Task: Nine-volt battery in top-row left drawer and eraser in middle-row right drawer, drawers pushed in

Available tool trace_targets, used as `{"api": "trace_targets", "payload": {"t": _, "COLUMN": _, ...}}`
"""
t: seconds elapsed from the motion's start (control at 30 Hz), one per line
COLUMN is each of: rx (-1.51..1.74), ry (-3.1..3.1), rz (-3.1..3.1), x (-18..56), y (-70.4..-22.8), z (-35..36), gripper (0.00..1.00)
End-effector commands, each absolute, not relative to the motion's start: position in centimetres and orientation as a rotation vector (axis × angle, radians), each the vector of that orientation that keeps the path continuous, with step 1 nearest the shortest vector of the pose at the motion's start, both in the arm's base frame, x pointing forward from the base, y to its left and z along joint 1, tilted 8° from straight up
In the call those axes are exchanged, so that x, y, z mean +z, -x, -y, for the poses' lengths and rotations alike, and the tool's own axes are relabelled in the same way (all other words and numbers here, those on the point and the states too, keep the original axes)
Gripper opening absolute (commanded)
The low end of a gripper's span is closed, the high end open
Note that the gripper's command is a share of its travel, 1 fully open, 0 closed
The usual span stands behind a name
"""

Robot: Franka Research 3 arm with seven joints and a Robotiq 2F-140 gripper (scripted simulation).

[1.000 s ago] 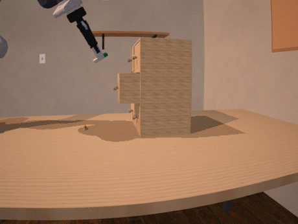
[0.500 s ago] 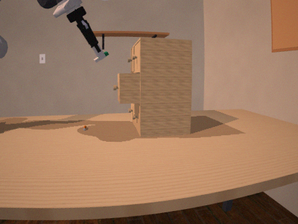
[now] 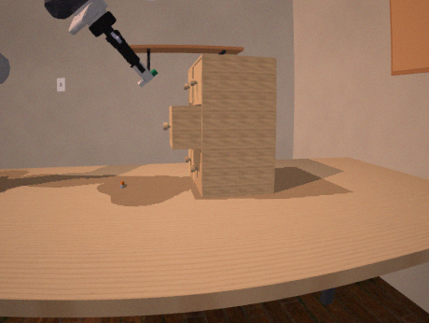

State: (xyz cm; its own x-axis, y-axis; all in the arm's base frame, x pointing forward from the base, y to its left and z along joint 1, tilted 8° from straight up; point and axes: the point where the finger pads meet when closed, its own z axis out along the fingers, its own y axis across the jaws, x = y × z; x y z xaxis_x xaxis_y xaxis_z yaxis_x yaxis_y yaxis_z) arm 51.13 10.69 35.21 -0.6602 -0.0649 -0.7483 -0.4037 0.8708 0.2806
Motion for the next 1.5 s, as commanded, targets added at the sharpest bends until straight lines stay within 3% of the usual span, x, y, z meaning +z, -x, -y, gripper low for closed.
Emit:
{"api": "trace_targets", "payload": {"t": 0.0, "rx": 0.42, "ry": 0.355, "rz": -2.077, "x": 36.1, "y": -51.5, "z": -8.1, "gripper": 0.11}}
{"api": "trace_targets", "payload": {"t": 0.67, "rx": 0.143, "ry": 0.087, "rz": -1.967, "x": 29.4, "y": -45.1, "z": 0.0, "gripper": 0.11}}
{"api": "trace_targets", "payload": {"t": 1.47, "rx": 0.127, "ry": 0.071, "rz": -1.975, "x": 28.7, "y": -45.0, "z": 0.4, "gripper": 0.11}}
